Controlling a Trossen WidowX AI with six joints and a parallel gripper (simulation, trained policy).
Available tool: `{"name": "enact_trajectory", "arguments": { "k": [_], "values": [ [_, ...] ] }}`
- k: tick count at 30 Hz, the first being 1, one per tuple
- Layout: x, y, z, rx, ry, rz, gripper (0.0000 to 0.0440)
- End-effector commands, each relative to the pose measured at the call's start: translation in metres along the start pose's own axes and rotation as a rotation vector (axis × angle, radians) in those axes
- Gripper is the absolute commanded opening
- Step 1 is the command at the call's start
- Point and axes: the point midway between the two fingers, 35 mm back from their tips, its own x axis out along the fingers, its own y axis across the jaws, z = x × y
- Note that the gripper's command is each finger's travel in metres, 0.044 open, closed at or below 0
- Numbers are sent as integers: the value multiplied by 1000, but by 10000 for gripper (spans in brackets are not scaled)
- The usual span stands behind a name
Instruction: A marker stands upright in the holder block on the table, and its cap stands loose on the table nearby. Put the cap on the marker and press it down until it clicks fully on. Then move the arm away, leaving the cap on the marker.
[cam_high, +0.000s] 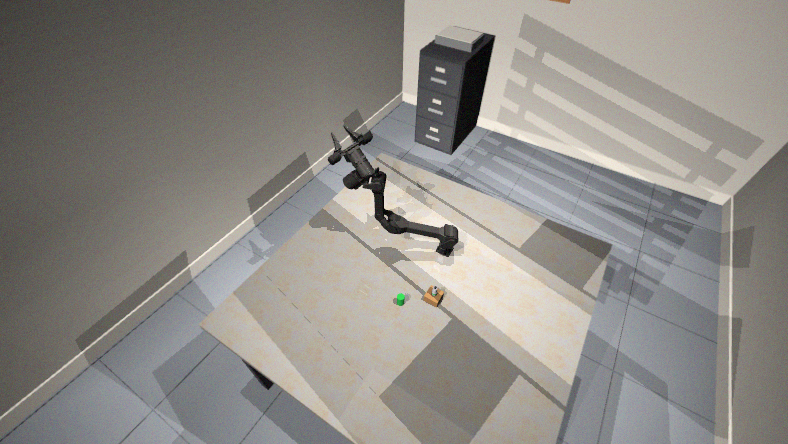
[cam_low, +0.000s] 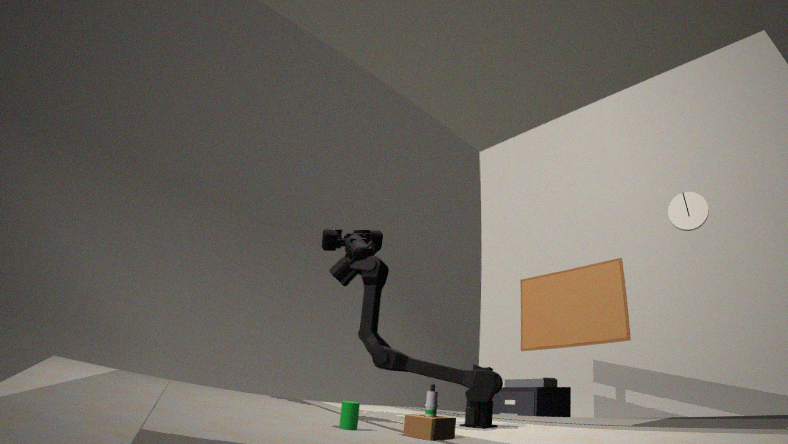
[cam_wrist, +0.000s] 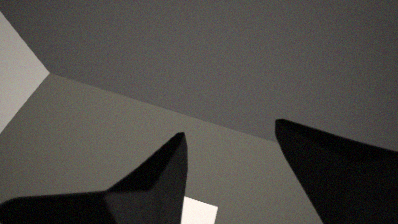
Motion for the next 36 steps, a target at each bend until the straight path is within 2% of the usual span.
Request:
{"name": "enact_trajectory", "arguments": {
  "k": [1, 18, 36],
  "values": [
    [-1, 10, -7, 21, 41, 45, 265],
    [-13, 50, -37, 125, 209, 207, 295],
    [-38, 96, -65, 234, 387, 377, 304]
  ]
}}
